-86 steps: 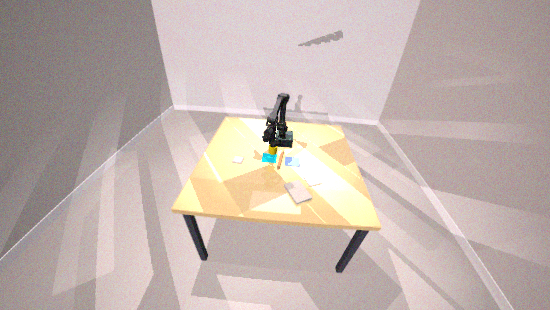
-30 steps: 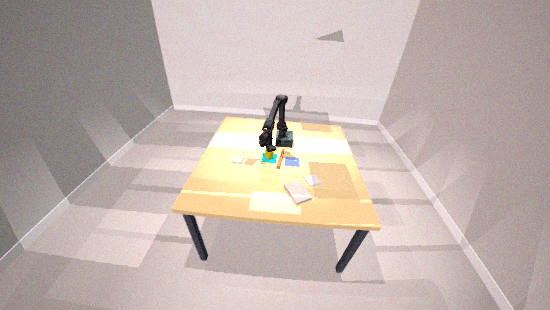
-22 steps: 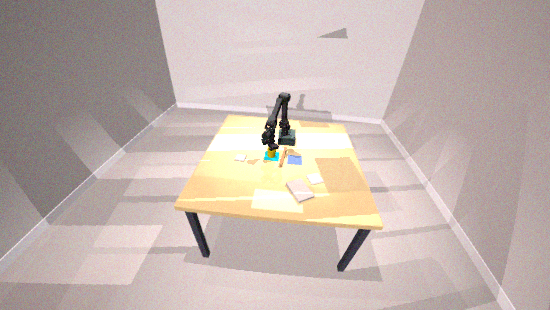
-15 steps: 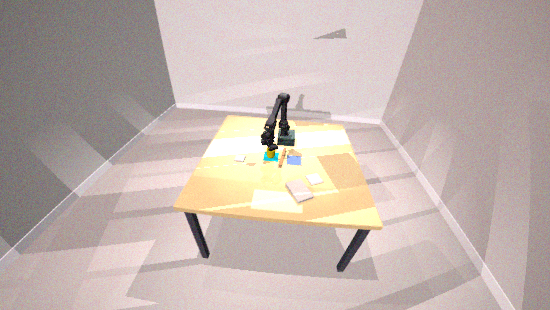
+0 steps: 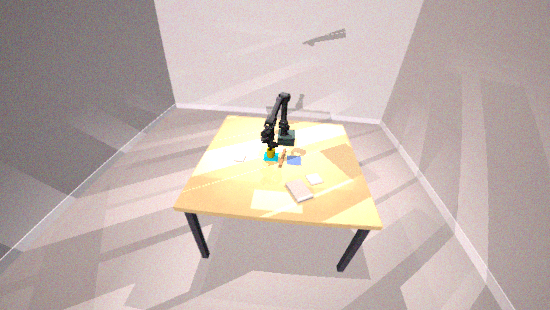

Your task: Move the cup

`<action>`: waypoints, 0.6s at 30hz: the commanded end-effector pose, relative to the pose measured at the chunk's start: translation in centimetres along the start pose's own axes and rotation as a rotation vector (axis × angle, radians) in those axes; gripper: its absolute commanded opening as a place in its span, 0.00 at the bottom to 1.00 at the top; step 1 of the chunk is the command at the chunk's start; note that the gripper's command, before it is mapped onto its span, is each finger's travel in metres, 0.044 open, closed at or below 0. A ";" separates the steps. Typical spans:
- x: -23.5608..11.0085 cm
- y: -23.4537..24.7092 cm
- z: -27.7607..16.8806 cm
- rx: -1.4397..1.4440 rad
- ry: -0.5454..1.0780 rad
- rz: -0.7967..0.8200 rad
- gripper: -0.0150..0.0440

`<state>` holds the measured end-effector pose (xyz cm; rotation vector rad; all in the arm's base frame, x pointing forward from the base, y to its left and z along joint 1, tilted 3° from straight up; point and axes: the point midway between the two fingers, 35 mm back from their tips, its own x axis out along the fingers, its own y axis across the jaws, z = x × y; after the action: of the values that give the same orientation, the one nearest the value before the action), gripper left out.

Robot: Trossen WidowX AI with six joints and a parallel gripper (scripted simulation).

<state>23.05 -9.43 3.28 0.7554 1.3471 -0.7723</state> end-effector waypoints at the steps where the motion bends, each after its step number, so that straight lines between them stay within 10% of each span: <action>1: -0.8 0.1 0.2 -0.003 -0.004 0.006 0.50; 18: -3.3 -0.2 -0.1 -0.006 0.000 0.007 0.50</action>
<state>22.55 -9.37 6.10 0.7553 1.3490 -0.7729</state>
